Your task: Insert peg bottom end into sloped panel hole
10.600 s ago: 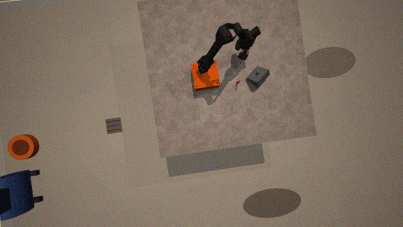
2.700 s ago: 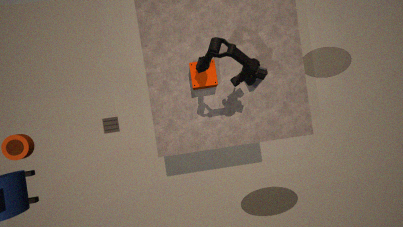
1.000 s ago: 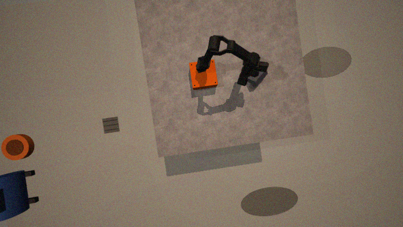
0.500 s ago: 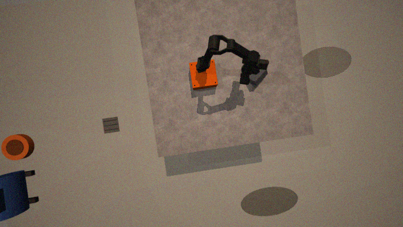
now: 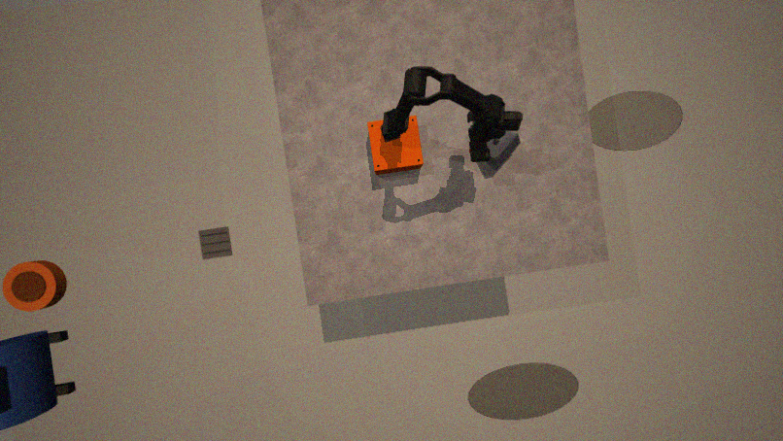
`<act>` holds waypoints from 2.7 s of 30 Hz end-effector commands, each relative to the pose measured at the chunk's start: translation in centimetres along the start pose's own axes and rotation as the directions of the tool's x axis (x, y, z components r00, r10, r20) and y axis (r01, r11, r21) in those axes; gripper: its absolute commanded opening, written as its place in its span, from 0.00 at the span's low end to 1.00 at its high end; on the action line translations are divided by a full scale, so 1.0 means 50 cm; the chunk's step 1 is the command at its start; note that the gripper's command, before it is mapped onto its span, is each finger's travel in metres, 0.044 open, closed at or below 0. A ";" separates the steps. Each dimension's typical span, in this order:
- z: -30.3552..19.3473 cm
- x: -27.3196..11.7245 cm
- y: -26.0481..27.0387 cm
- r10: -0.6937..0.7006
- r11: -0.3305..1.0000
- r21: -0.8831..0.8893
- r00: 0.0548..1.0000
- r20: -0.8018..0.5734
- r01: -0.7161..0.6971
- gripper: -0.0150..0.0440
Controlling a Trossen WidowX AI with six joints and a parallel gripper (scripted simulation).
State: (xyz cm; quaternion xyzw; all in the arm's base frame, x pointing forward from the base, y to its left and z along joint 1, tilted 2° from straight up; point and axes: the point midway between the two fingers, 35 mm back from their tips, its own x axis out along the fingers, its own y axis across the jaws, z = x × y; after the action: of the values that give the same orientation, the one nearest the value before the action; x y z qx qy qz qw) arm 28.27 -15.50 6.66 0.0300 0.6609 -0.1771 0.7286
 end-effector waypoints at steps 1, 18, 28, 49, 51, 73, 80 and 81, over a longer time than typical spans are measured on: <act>0.002 0.000 0.004 -0.010 0.999 -0.052 1.000 0.006 0.011 0.25; 0.011 -0.004 0.017 -0.044 0.966 -0.252 0.999 0.032 0.051 0.25; 0.016 -0.007 0.025 -0.063 0.928 -0.364 0.997 0.049 0.076 0.25; 0.026 -0.013 0.043 -0.100 0.805 -0.578 0.991 0.086 0.131 0.25; 0.027 -0.013 0.045 -0.103 0.791 -0.597 0.991 0.090 0.136 0.25; 0.037 -0.021 0.064 -0.139 0.604 -0.774 0.982 0.132 0.189 0.25; 0.040 -0.024 0.071 -0.149 0.535 -0.820 0.978 0.146 0.204 0.25; 0.041 -0.024 0.072 -0.151 0.525 -0.826 0.977 0.148 0.206 0.25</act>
State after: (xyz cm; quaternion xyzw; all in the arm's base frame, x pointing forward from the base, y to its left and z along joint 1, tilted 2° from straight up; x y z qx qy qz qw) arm 31.11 -12.60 7.39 -0.3775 0.6462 0.0757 0.6589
